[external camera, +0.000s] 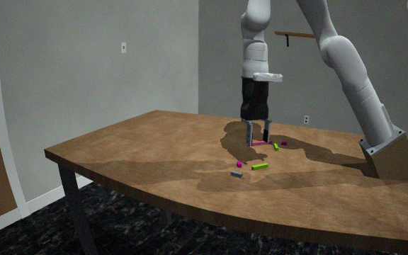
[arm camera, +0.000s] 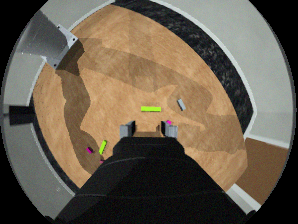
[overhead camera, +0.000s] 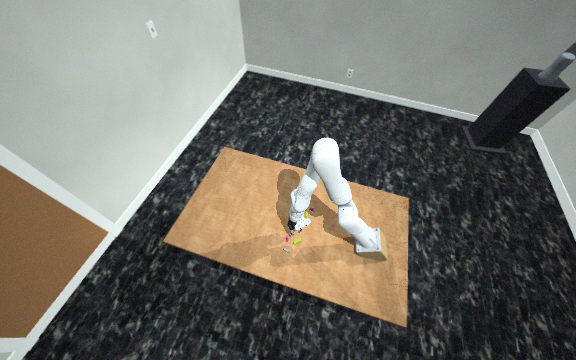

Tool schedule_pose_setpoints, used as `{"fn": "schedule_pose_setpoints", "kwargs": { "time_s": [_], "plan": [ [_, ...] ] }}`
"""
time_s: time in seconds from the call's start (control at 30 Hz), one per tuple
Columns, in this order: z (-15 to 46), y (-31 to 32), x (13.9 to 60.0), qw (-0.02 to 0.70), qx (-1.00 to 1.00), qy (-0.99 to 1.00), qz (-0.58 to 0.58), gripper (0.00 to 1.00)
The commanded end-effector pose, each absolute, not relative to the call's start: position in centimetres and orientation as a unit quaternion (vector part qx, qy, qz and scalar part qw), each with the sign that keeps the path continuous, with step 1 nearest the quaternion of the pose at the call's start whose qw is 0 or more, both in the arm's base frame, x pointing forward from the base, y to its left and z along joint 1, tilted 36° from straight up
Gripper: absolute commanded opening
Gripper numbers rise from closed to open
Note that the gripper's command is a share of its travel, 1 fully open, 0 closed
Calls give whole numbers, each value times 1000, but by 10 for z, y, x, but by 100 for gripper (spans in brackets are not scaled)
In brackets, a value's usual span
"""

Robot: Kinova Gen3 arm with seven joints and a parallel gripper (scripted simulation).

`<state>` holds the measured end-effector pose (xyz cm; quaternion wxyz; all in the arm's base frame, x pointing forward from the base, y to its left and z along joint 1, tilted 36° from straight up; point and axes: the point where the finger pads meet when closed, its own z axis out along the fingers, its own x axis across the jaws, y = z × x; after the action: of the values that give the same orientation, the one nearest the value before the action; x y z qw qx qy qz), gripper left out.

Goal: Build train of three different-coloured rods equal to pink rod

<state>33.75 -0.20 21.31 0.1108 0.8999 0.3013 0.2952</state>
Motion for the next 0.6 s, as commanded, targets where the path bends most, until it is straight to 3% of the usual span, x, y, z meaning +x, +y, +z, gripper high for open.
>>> {"fn": "schedule_pose_setpoints", "kwargs": {
  "time_s": [0.0,0.57],
  "plan": [
    [218,-4,339,116,895,310,299,100],
    [251,-51,347,185,834,424,301,100]
  ]
}}
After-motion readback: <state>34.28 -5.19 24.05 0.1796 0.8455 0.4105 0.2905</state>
